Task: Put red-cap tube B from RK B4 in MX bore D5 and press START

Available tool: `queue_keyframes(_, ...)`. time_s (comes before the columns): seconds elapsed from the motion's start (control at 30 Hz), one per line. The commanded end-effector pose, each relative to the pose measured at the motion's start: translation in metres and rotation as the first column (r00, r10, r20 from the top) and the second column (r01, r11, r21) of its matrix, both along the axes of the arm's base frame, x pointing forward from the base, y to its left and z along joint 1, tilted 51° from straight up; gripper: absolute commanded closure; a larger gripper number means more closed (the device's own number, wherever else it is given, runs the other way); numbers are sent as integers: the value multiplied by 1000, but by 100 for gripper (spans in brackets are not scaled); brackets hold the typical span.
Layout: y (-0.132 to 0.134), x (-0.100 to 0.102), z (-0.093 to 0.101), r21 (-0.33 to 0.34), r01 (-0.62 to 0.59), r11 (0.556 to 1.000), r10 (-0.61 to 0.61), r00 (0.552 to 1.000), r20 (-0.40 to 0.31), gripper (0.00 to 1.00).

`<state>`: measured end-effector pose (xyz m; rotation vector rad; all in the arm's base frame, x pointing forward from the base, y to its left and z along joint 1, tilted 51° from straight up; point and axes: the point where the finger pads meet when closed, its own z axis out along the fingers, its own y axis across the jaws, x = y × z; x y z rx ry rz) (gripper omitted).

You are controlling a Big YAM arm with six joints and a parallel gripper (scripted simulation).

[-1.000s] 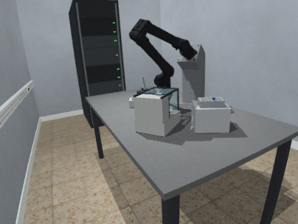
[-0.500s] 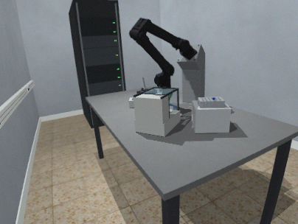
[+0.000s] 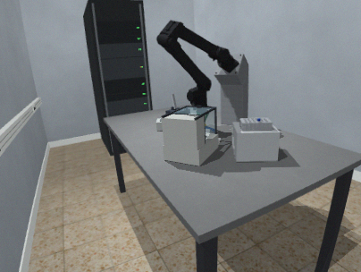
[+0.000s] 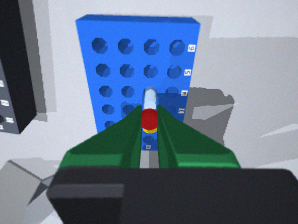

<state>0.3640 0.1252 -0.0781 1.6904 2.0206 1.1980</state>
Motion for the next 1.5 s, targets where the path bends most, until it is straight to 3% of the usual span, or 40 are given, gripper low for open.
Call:
queue_keyframes(0.0,-9,-14,3,-12,6,1000,-6,1000,-10,91)
queue_keyframes(0.4,-12,-22,5,-13,5,1000,-6,1000,-16,91)
queue_keyframes(0.53,-9,-10,9,-9,5,1000,-5,1000,11,91)
queue_keyframes(1.47,-6,-15,3,-5,1,1000,-1,1000,-6,91)
